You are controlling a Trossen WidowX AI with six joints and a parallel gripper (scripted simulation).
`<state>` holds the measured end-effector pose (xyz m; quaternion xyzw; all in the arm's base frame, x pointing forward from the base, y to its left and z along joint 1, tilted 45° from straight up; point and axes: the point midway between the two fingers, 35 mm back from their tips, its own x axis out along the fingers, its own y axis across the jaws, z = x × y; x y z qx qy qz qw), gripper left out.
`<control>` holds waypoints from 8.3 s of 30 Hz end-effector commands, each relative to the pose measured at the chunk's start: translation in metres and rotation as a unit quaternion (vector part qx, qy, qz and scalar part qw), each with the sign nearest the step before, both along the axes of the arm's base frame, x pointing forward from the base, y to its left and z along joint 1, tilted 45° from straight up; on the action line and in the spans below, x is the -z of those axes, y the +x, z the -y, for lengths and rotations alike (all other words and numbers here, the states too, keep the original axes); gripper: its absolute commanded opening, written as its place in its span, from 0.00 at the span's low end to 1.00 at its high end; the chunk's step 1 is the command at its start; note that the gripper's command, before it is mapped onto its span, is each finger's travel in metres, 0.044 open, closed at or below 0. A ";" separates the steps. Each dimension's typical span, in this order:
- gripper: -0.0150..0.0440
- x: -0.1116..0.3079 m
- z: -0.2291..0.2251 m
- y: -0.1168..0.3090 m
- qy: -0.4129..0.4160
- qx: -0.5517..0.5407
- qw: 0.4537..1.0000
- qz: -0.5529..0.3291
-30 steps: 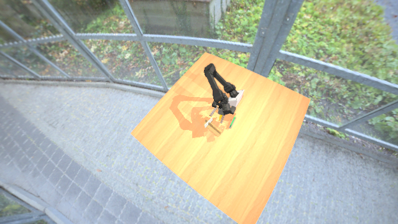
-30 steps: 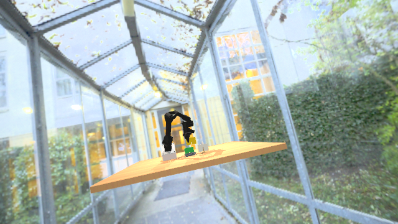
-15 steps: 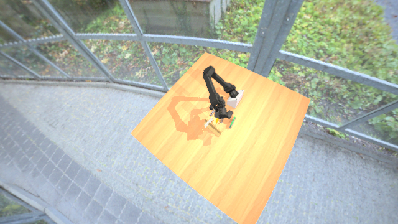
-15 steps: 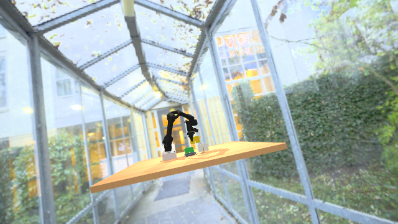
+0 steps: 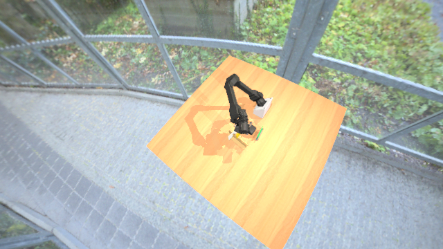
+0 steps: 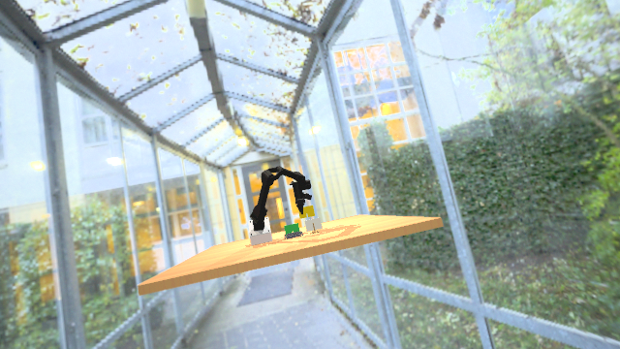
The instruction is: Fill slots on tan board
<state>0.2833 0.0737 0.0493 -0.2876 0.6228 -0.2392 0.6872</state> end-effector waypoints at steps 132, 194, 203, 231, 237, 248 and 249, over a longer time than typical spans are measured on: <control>0.25 0.054 0.059 0.040 0.001 0.031 0.999 0.034; 0.57 0.089 -0.052 -0.116 -0.011 -0.057 0.997 -0.055; 0.57 0.105 -0.036 -0.114 -0.011 -0.057 0.997 -0.054; 0.57 0.133 -0.009 -0.109 -0.012 -0.057 0.997 -0.054; 0.57 0.140 -0.003 -0.108 -0.012 -0.057 0.997 -0.054; 0.57 0.150 0.008 -0.107 -0.012 -0.057 0.997 -0.054; 0.52 0.150 0.008 -0.107 -0.012 -0.057 0.997 -0.054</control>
